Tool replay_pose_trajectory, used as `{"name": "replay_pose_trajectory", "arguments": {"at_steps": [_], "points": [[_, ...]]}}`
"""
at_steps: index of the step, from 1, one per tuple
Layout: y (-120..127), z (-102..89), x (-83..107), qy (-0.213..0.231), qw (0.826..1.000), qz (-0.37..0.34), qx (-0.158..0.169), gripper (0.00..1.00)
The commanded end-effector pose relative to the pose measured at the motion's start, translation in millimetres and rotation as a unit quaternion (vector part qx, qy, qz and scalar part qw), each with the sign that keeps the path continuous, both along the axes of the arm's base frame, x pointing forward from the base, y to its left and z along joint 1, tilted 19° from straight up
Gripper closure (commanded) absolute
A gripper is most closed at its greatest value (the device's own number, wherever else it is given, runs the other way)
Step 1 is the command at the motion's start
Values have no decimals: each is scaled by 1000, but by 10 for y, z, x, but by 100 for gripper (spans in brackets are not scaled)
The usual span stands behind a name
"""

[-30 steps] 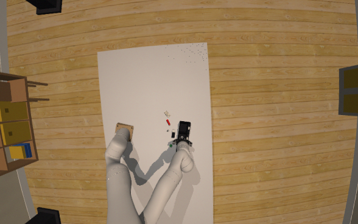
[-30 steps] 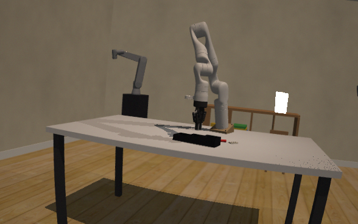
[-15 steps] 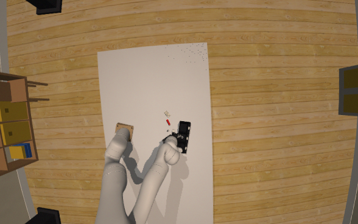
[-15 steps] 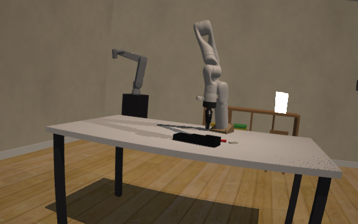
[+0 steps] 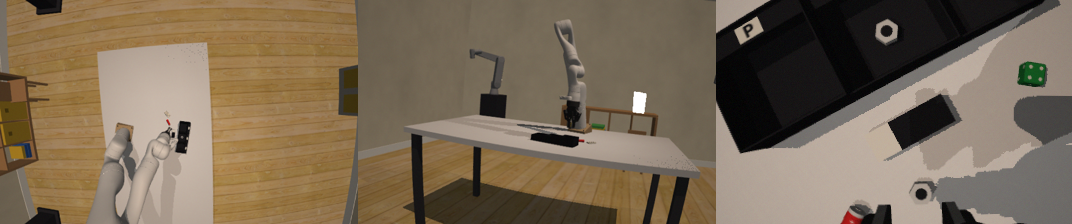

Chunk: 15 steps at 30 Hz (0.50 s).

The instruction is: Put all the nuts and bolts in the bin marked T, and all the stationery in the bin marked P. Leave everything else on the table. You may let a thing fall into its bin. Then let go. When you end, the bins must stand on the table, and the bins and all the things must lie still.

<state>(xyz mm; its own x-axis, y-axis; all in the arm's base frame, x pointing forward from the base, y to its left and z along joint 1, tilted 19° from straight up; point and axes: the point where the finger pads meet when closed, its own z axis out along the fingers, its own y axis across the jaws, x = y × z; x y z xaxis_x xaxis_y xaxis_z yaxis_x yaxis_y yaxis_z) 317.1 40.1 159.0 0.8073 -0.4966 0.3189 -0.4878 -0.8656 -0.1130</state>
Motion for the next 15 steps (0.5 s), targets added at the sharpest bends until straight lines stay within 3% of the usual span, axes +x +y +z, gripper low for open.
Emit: {"name": "replay_pose_trajectory", "arguments": {"at_steps": [1,4,6,10,15], "points": [[-40,-10,-27,14,997,74,-21,69],[-41,-10,-28,18,989,140,-44,69],[-41,-10,-28,18,989,140,-44,69],[-41,-10,-28,25,967,240,-77,69],[-31,-7,-18,21,967,241,-73,69]]}}
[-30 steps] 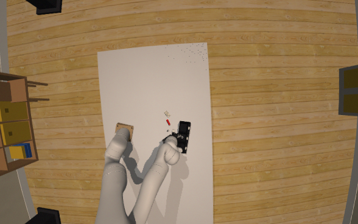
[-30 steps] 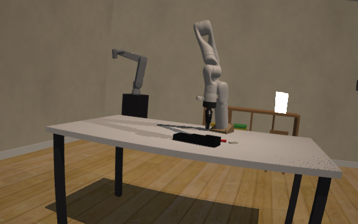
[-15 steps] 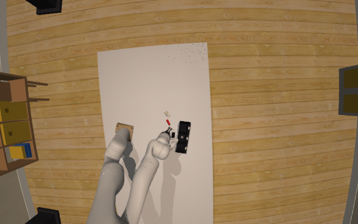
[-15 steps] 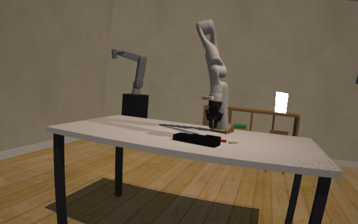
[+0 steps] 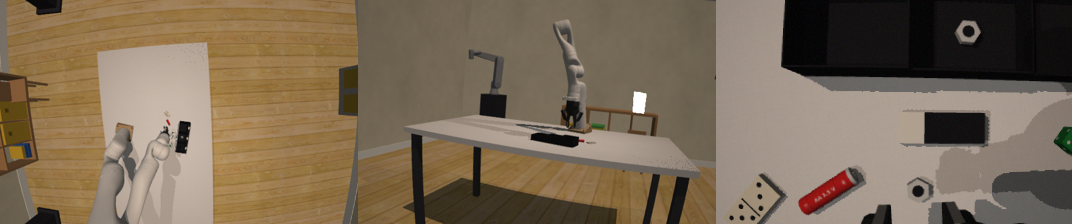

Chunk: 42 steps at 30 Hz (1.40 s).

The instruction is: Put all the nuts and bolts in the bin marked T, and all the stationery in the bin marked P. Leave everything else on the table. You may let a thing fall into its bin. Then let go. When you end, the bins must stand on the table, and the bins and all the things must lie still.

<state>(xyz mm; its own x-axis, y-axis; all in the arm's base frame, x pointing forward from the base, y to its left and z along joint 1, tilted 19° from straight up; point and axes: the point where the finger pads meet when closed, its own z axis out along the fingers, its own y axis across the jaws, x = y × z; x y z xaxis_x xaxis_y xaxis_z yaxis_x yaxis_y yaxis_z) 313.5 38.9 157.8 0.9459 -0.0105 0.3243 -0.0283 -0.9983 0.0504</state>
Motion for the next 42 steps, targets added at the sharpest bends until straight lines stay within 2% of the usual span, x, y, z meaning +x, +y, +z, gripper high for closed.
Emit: {"name": "replay_pose_trajectory", "arguments": {"at_steps": [1,42], "points": [[-25,7,18,3,1000,2,5,69],[-29,8,24,4,1000,0,1,69]]}}
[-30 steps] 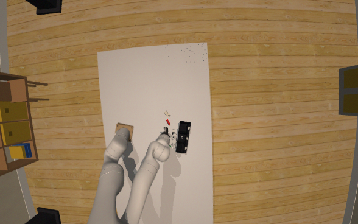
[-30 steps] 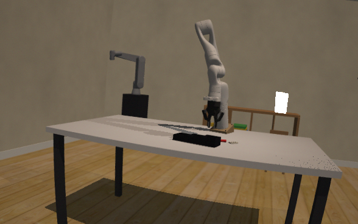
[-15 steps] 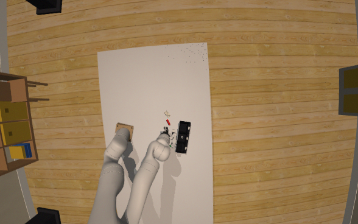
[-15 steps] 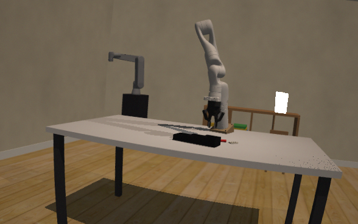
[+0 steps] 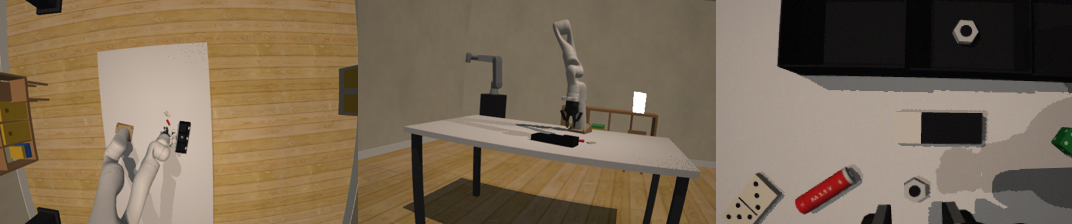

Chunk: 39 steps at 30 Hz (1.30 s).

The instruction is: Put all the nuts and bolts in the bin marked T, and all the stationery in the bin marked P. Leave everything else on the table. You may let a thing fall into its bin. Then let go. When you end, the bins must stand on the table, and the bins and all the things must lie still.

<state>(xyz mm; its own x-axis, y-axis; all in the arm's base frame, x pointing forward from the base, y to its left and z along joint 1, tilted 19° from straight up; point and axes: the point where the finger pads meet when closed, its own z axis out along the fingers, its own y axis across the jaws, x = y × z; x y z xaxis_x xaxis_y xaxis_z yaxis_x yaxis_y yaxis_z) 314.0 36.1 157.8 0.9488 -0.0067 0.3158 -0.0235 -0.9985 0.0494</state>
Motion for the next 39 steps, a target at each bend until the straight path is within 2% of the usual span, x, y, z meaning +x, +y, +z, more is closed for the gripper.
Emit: {"name": "replay_pose_trajectory", "arguments": {"at_steps": [1,4,15,17,20,39], "points": [[-1,8,19,-1,1000,-3,0,69],[-2,8,20,-1,1000,-3,0,69],[8,-439,103,0,1000,-3,0,69],[8,-439,103,0,1000,-3,0,69],[-12,-555,131,0,1000,-4,-3,69],[-6,-541,164,0,1000,-3,3,69]]}}
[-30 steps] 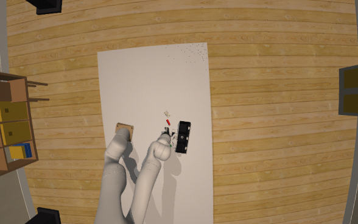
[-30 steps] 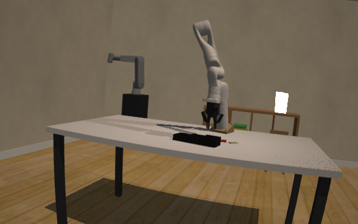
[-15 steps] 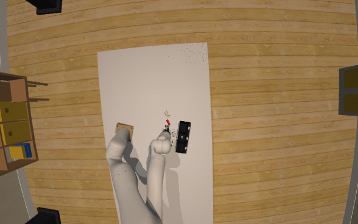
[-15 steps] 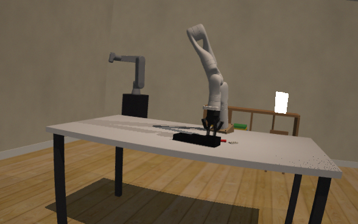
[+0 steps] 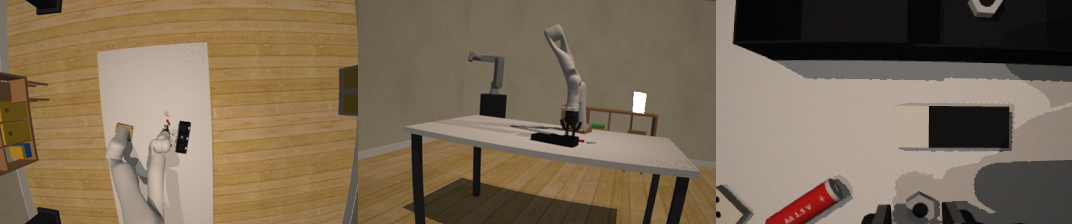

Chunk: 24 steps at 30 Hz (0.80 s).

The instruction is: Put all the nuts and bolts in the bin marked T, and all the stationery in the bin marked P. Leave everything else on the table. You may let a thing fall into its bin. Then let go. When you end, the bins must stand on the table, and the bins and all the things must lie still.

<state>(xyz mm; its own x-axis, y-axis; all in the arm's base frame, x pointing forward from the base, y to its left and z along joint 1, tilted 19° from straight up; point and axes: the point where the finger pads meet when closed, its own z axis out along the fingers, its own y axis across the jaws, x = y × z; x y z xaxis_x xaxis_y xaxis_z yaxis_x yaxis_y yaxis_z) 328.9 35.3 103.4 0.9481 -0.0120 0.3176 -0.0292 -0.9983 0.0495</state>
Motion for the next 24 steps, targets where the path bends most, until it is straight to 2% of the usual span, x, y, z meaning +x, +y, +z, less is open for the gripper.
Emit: {"name": "replay_pose_trajectory", "arguments": {"at_steps": [1,8,24], "points": [[1,5,21,1,1000,0,3,69],[-6,11,39,1,1000,0,2,69],[-36,-117,48,1,1000,0,-1,69]]}}
